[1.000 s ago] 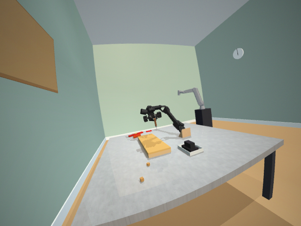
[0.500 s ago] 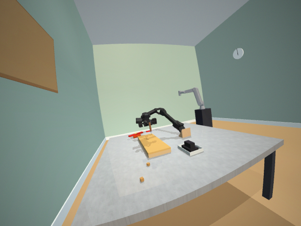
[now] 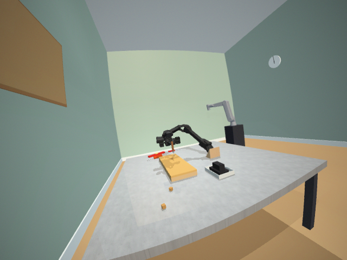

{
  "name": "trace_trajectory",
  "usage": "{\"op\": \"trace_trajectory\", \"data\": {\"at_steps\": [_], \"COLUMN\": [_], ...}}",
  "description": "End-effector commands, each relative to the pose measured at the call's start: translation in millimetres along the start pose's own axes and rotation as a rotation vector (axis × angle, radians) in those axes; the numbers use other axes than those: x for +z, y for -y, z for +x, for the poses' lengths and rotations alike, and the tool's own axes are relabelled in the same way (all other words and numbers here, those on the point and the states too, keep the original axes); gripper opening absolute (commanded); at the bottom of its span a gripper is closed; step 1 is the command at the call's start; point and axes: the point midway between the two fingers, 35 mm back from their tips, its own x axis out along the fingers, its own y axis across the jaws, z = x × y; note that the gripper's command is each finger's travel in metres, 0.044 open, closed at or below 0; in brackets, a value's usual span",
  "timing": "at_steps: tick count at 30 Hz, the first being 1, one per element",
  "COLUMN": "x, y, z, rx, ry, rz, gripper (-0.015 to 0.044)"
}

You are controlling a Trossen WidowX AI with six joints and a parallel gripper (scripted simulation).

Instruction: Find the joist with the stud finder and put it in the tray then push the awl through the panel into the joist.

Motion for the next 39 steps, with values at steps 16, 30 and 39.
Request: {"op": "trace_trajectory", "data": {"at_steps": [16,30,39], "x": [-22.8,-37.5,-52.1], "y": [0.4,0.2,0.3], "z": [4.2,5.7,7.2], "rx": [0.004,0.004,0.004], "ry": [0.006,0.006,0.005], "rz": [-0.002,-0.002,-0.002], "gripper": [0.0000,0.0000,0.0000]}}
